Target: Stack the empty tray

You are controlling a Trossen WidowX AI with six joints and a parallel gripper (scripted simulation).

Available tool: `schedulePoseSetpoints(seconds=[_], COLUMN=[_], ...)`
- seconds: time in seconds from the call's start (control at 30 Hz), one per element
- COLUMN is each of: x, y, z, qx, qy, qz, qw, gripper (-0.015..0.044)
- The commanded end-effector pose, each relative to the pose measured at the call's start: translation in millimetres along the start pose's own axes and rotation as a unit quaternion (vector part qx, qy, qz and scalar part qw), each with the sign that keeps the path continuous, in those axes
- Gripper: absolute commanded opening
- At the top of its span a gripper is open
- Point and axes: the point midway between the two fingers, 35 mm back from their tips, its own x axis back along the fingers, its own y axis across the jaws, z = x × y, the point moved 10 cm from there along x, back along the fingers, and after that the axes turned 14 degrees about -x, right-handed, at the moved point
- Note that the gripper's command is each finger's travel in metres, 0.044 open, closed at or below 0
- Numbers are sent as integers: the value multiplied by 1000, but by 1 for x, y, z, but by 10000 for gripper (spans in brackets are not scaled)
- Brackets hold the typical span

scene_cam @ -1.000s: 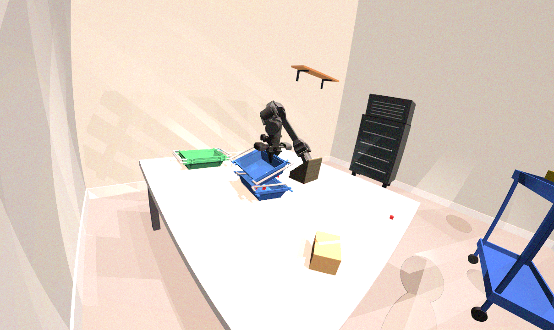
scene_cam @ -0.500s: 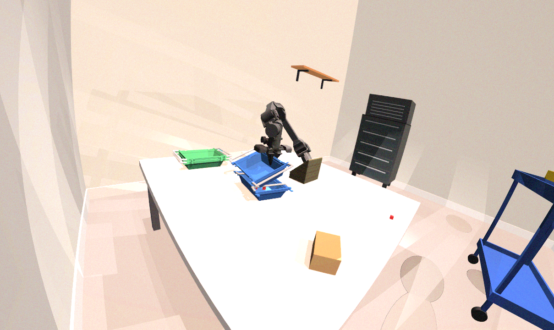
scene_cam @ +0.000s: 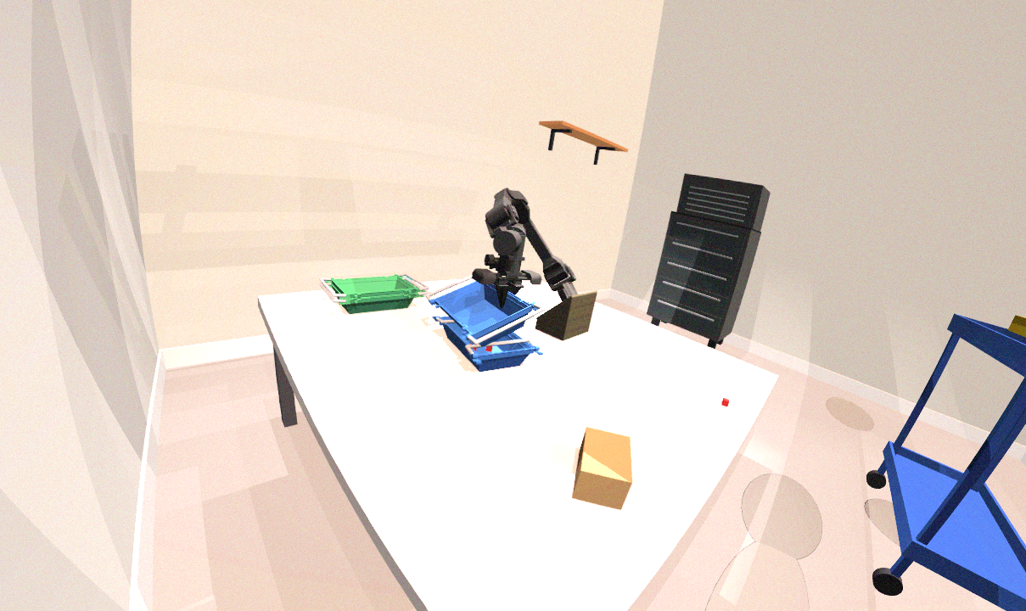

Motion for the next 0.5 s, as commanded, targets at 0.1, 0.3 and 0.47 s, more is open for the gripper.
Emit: schedulePoseSetpoints(seconds=[0.1,0.3,0.47], x=[-5,-10,-10], y=[-4,-7,-7], z=[-1,-2,-2], qx=[3,3,3], qy=[-2,-2,-2], qz=[7,7,7], qw=[1000,1000,1000], gripper=[0,0,0])
